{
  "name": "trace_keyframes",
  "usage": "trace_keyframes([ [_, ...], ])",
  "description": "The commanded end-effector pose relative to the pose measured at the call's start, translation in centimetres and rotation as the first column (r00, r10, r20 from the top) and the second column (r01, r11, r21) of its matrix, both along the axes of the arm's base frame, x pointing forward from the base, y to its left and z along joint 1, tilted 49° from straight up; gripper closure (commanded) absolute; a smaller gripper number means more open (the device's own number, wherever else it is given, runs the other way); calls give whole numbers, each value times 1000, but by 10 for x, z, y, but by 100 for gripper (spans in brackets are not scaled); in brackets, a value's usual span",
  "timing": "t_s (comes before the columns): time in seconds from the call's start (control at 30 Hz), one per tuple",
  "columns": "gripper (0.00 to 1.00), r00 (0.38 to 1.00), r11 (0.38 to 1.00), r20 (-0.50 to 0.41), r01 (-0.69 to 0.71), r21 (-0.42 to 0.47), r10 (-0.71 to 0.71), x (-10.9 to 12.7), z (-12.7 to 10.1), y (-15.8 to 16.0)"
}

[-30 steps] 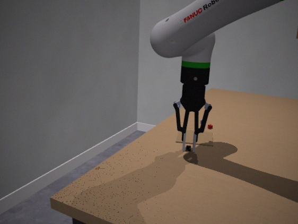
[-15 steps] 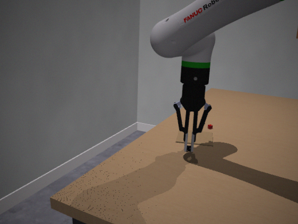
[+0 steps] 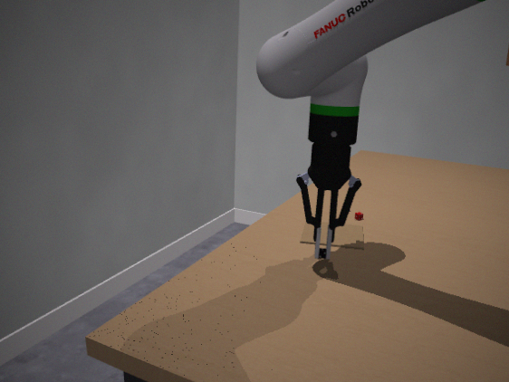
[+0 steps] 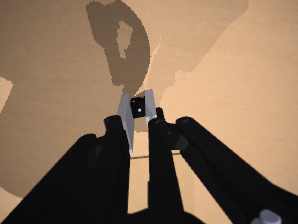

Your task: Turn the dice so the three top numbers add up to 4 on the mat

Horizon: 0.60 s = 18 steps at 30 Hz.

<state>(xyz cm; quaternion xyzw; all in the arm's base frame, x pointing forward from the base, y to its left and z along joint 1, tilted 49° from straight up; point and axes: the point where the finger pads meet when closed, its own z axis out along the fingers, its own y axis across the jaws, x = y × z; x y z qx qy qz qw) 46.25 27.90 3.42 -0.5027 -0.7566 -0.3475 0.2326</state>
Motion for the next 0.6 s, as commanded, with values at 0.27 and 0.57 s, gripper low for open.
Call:
trace_keyframes([
  [0.27,93,1000,1000,0,0,0,0,0,0,0],
  [0.57,93,1000,1000,0,0,0,0,0,23,-27],
])
